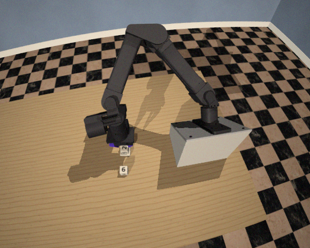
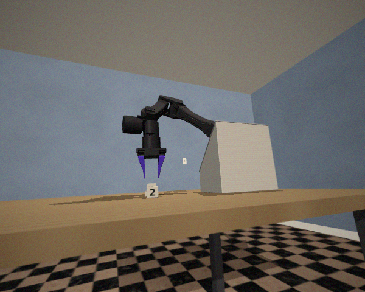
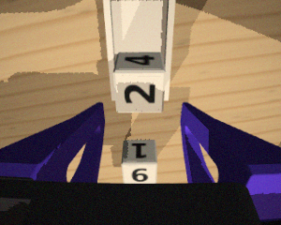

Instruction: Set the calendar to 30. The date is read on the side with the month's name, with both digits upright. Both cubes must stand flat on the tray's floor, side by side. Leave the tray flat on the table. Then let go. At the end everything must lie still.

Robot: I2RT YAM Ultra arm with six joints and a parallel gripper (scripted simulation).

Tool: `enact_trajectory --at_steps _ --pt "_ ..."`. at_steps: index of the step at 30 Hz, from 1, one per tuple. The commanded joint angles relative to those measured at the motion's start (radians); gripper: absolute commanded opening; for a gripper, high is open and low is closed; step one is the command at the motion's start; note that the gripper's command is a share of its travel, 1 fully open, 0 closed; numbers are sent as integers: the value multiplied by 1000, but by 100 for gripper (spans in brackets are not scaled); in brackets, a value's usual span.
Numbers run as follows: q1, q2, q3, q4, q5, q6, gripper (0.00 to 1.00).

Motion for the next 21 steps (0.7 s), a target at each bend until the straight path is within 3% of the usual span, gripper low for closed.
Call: enact_trajectory --at_steps 1,21 --pt "1 -1 -1 19 9 -13 47" --pt "-15 13 -11 59 11 -37 47"
